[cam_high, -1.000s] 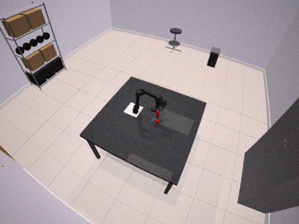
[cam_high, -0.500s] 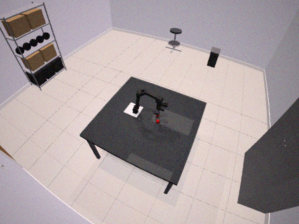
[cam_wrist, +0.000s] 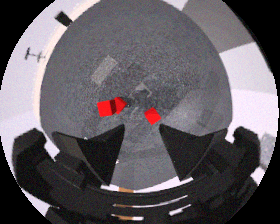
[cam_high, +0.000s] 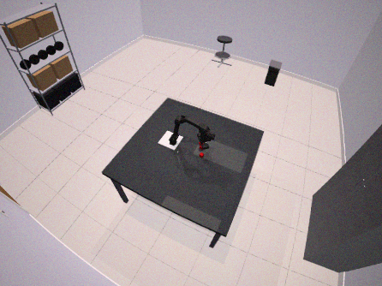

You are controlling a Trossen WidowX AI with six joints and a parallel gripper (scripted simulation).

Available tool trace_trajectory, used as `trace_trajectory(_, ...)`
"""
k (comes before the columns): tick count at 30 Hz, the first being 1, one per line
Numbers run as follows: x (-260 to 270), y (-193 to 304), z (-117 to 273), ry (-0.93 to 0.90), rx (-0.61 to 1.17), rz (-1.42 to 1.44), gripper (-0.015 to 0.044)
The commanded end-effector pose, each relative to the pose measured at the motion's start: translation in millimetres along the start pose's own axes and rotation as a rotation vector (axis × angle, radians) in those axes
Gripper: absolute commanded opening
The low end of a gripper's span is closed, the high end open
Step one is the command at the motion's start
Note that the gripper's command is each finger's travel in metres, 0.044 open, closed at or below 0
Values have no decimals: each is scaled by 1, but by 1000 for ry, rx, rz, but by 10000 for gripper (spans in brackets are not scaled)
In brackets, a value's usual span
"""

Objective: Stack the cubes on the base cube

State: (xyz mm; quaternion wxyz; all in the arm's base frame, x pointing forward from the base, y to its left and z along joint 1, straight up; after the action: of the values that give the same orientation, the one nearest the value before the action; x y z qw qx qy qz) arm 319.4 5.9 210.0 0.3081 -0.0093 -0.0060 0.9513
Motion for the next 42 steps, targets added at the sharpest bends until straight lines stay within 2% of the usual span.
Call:
trace_trajectory(1, -16, 9, 9, 10, -2, 296, 265)
trace_trajectory(9, -31, 22, 16, 12, 2, 636, 265)
trace_trajectory(21, -32, 23, 15, 12, 2, 644, 265)
trace_trajectory(30, -32, 23, -45, 12, 2, 644, 265)
trace_trajectory(42, -32, 23, -61, 12, 2, 644, 265)
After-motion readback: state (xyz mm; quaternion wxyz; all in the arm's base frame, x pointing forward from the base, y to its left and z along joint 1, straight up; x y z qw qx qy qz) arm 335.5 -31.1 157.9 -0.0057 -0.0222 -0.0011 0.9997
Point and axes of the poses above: the point midway between the two fingers, 35 mm back from their tips, its own z axis back along the fingers, its own x axis across the jaws, y = z × x, the point moved 7 cm from there along z, back along the fingers, and after that the axes turned 15 degrees about z, right-handed, at the moved point
